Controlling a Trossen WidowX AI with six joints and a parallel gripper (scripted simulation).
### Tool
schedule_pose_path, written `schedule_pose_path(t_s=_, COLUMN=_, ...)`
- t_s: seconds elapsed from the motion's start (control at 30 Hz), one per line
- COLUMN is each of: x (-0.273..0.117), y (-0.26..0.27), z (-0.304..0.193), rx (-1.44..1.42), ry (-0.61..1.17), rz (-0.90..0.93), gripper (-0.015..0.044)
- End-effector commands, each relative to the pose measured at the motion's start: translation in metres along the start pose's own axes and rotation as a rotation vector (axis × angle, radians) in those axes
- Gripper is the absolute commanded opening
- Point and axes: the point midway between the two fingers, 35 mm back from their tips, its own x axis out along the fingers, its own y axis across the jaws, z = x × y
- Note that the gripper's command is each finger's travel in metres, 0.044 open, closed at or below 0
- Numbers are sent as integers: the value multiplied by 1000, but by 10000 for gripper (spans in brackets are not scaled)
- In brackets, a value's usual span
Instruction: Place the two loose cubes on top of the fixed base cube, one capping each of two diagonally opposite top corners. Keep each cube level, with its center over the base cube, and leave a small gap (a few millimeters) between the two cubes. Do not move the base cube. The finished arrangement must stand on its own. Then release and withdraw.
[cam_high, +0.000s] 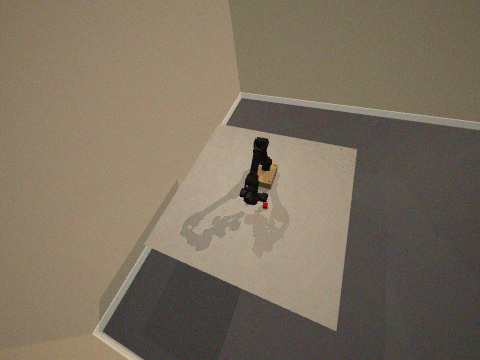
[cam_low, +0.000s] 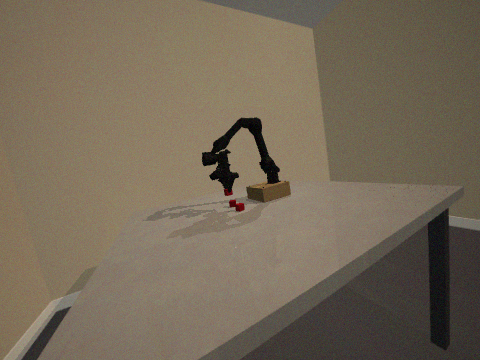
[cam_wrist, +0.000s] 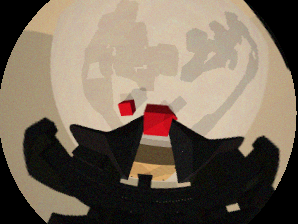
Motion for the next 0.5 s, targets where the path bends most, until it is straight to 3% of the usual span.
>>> schedule_pose_path(t_s=0.0, x=2, y=8, z=1, rx=83, ry=-1, rz=-3, gripper=105)
schedule_pose_path(t_s=0.47, x=10, y=46, z=1, rx=451, ry=0, rz=0, gripper=105)
